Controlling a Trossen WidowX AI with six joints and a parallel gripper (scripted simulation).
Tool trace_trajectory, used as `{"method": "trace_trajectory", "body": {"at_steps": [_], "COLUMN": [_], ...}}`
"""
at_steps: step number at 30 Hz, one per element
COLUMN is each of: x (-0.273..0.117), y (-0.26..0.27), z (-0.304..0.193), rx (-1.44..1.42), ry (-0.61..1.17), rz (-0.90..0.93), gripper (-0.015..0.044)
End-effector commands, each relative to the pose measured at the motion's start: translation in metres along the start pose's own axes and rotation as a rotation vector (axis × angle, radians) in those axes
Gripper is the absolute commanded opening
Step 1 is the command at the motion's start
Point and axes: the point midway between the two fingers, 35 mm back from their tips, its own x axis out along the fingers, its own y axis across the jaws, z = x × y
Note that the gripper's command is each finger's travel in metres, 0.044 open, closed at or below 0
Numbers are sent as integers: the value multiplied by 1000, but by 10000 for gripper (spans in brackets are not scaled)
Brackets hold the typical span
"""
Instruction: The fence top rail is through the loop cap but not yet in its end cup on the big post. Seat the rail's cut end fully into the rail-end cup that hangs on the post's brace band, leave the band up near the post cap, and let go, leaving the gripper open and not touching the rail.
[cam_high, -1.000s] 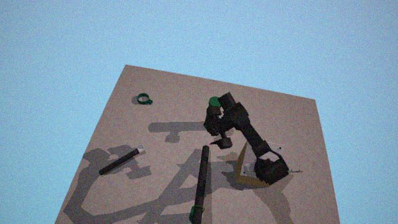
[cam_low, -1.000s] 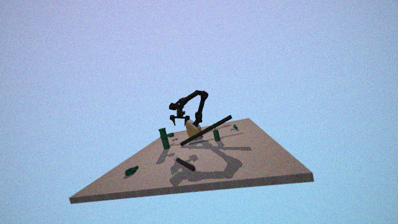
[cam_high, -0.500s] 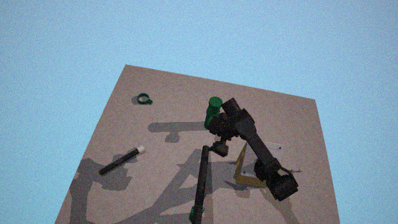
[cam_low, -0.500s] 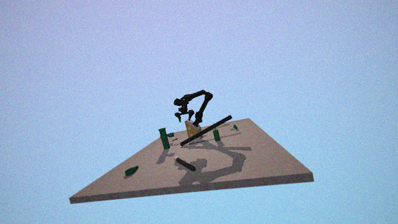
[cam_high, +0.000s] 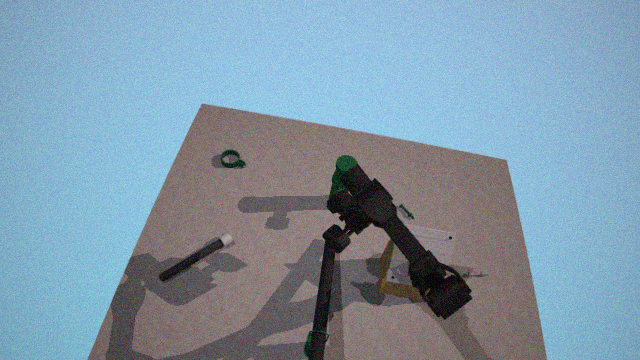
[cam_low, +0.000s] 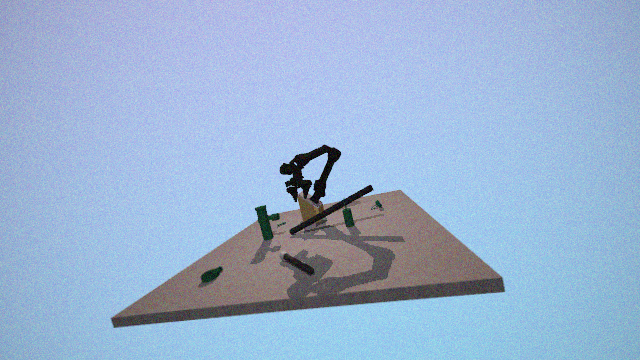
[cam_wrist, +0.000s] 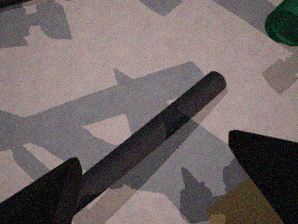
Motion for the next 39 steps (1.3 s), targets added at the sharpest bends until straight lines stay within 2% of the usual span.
{"method": "trace_trajectory", "body": {"at_steps": [1,6,8,24,29,39], "x": [26,47,49,49,80,97], "y": [9,14,14,14,9,6], "z": [-8,-20,-22,-22,-31,-37], "rx": [522,946,1002,1002,1002,1002], "ry": [129,180,182,182,183,184], "rz": [-130,-295,-320,-320,-319,-319], "gripper": [440,440,440,440,440,440]}}
